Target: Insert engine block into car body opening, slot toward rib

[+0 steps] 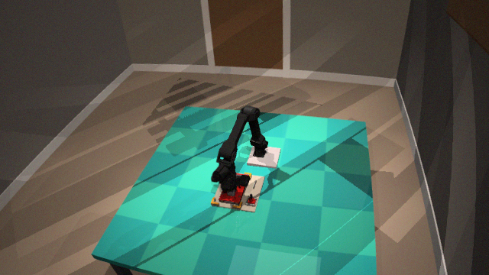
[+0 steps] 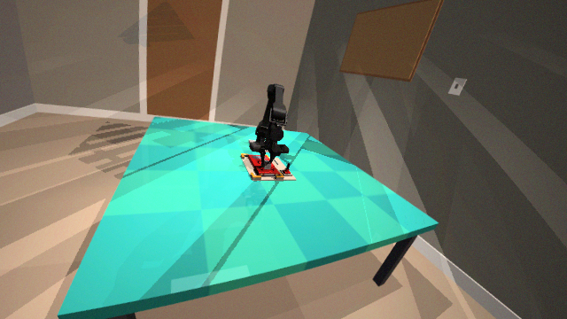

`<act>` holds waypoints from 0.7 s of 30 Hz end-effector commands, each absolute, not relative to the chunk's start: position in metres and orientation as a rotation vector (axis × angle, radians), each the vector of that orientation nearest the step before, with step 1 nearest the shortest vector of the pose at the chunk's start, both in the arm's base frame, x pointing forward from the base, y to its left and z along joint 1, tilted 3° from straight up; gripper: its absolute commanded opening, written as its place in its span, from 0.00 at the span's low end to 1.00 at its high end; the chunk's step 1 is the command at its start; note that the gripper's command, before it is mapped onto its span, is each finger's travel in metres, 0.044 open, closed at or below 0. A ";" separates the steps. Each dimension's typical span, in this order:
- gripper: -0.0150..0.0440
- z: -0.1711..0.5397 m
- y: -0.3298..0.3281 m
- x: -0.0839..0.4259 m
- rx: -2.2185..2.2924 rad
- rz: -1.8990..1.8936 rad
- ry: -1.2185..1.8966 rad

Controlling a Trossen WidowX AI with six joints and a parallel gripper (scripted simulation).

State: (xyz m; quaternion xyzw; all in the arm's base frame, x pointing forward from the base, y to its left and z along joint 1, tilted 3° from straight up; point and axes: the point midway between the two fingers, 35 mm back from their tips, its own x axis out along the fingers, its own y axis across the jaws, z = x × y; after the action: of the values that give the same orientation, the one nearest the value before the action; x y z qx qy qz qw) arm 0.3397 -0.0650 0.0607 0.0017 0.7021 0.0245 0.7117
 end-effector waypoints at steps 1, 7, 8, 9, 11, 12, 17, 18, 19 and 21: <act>0.52 0.059 -0.065 0.339 0.004 0.050 1.558; 0.79 0.061 -0.065 0.340 0.004 0.054 1.557; 0.84 0.061 -0.065 0.340 0.004 0.054 1.557; 0.88 0.061 -0.065 0.340 0.004 0.054 1.557; 0.97 0.061 -0.065 0.340 0.004 0.054 1.557; 1.00 0.061 -0.065 0.340 0.004 0.054 1.557; 1.00 0.061 -0.065 0.340 0.004 0.054 1.557; 1.00 0.061 -0.065 0.340 0.004 0.054 1.557; 1.00 0.061 -0.065 0.340 0.004 0.054 1.557; 1.00 0.061 -0.065 0.340 0.004 0.054 1.557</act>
State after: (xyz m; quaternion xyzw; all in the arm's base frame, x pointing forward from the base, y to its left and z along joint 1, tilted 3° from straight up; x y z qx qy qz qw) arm 0.3397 -0.0648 0.0604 0.0021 0.7021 0.0248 0.7116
